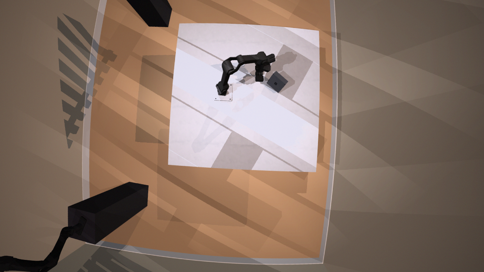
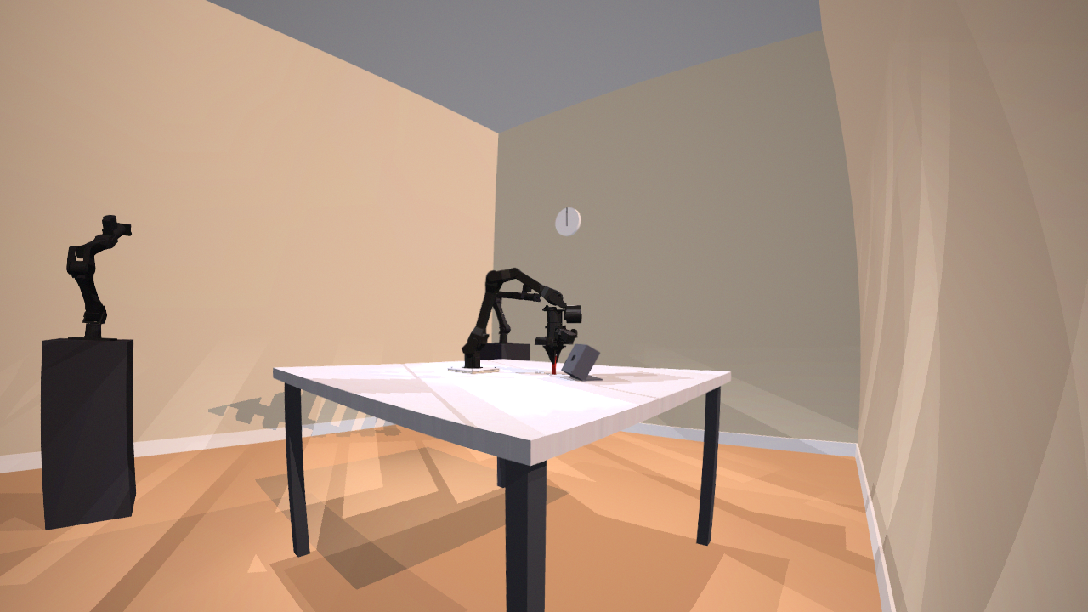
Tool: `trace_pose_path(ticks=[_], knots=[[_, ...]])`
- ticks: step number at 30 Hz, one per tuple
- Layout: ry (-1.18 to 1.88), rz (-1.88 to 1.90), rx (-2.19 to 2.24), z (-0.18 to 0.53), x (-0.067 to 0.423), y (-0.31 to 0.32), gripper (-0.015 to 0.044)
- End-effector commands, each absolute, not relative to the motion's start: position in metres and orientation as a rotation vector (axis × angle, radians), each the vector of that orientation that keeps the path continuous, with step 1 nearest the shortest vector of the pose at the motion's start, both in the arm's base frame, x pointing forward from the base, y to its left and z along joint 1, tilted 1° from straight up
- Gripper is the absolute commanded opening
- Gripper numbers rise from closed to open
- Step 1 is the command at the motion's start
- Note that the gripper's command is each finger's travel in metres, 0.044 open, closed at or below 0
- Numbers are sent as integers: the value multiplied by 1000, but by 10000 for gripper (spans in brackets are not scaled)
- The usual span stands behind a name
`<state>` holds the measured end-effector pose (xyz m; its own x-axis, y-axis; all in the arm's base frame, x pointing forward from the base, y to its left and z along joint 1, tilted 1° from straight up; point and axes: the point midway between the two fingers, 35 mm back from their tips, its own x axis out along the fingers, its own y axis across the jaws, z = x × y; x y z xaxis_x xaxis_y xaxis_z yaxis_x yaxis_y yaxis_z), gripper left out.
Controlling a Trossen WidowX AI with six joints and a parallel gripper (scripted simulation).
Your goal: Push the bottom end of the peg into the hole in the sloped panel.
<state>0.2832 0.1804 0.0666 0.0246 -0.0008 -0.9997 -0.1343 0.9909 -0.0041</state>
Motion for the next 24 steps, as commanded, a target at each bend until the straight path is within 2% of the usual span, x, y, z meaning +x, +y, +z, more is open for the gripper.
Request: trace_pose_path(ticks=[1,24], knots=[[1543,104,-107,72,284,181,0],[1546,103,-101,146,285,181,0]])
